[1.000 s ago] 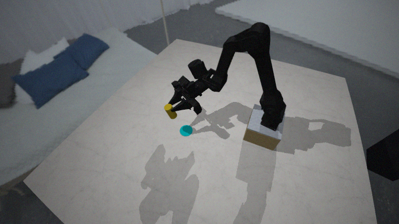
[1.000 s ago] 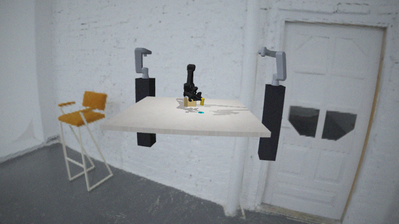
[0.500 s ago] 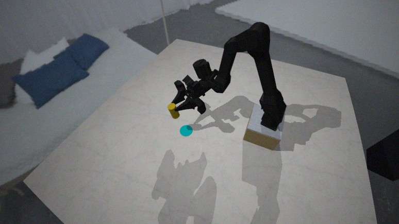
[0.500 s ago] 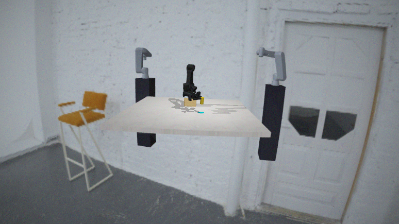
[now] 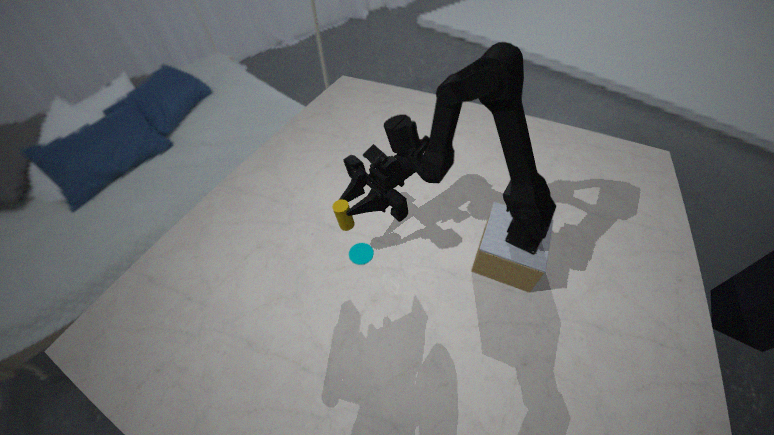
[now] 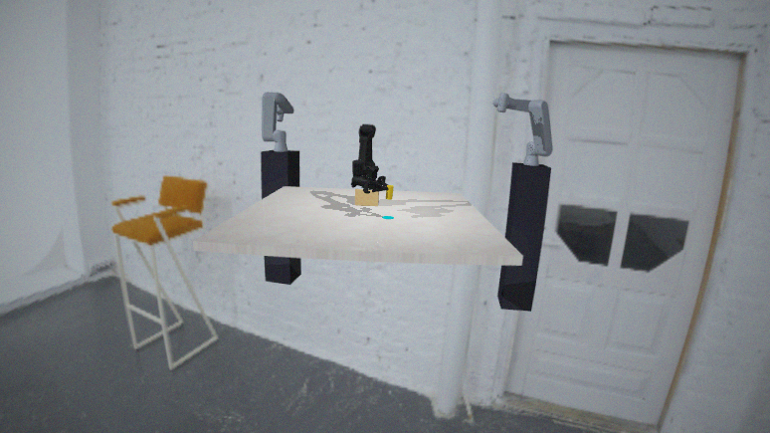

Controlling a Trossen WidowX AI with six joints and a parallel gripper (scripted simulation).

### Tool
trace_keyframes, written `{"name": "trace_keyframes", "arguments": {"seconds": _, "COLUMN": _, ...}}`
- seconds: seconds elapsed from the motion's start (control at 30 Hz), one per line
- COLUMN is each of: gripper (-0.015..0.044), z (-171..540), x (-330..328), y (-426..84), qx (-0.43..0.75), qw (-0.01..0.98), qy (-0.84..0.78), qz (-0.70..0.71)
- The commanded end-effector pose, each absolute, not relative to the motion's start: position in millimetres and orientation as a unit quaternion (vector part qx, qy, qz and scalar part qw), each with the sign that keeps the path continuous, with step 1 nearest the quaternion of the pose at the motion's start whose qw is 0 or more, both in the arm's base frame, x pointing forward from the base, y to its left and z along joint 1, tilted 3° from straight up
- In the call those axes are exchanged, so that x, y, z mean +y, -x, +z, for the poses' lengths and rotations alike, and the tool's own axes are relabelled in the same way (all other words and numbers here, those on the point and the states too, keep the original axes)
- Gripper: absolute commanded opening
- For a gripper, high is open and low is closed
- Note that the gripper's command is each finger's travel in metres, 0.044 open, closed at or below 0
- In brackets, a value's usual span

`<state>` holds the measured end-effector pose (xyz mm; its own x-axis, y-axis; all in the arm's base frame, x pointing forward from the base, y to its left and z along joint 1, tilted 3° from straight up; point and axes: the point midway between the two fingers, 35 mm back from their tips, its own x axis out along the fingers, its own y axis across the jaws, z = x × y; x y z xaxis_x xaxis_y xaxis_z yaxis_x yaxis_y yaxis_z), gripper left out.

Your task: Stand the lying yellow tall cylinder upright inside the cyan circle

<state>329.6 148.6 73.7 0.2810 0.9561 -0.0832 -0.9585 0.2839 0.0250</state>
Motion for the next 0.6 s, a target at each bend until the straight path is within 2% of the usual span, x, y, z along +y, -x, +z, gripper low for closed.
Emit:
{"name": "trace_keyframes", "arguments": {"seconds": 0.0, "gripper": 0.0105, "z": 74, "x": 147, "y": -323, "qx": 0.037, "qw": 0.796, "qy": 0.012, "qz": 0.604}}
{"name": "trace_keyframes", "arguments": {"seconds": 0.57, "gripper": 0.0105, "z": 78, "x": 141, "y": -305, "qx": 0.013, "qw": 0.784, "qy": 0.014, "qz": 0.621}}
